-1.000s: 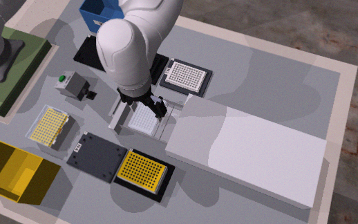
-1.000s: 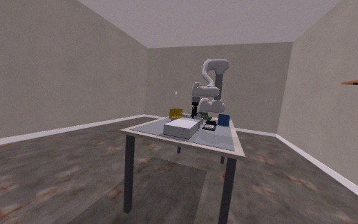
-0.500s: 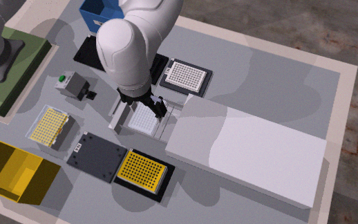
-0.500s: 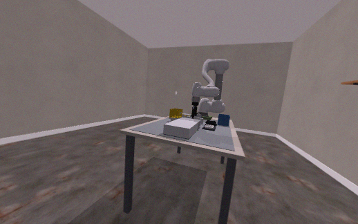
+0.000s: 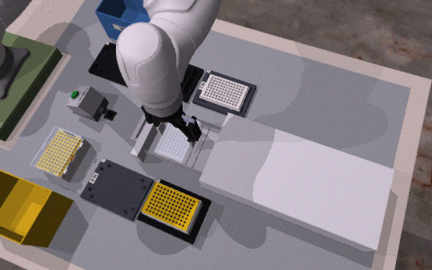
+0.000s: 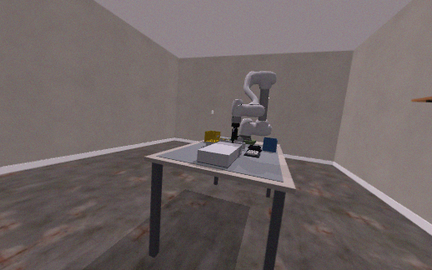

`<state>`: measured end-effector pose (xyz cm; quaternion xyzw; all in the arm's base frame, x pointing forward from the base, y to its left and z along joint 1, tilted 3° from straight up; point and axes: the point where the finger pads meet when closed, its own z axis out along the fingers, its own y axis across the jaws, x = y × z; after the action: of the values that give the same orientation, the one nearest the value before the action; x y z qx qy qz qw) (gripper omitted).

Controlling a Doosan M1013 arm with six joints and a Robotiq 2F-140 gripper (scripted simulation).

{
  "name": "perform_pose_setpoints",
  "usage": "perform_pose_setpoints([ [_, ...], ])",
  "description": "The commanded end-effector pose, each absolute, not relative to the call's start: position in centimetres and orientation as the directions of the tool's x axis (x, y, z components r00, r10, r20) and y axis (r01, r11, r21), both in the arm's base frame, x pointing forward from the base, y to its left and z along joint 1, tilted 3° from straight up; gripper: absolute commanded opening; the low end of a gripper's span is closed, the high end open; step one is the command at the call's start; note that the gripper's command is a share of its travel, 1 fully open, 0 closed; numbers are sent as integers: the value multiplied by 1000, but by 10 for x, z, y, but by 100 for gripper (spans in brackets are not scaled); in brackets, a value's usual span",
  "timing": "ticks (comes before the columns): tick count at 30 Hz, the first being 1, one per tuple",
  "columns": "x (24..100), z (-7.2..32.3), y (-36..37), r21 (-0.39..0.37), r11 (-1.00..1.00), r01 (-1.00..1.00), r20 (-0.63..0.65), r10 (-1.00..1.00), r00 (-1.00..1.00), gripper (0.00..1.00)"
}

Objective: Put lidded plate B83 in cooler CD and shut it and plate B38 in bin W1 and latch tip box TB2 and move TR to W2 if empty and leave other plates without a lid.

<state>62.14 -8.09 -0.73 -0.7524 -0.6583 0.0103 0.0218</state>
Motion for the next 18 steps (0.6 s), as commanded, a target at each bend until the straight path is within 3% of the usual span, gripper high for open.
perform_pose_setpoints([
  [1, 621, -7, -81, -46, -132, 990, 13, 991, 133, 0],
  [18, 621, -11, -81, -46, -132, 990, 13, 991, 133, 0],
])
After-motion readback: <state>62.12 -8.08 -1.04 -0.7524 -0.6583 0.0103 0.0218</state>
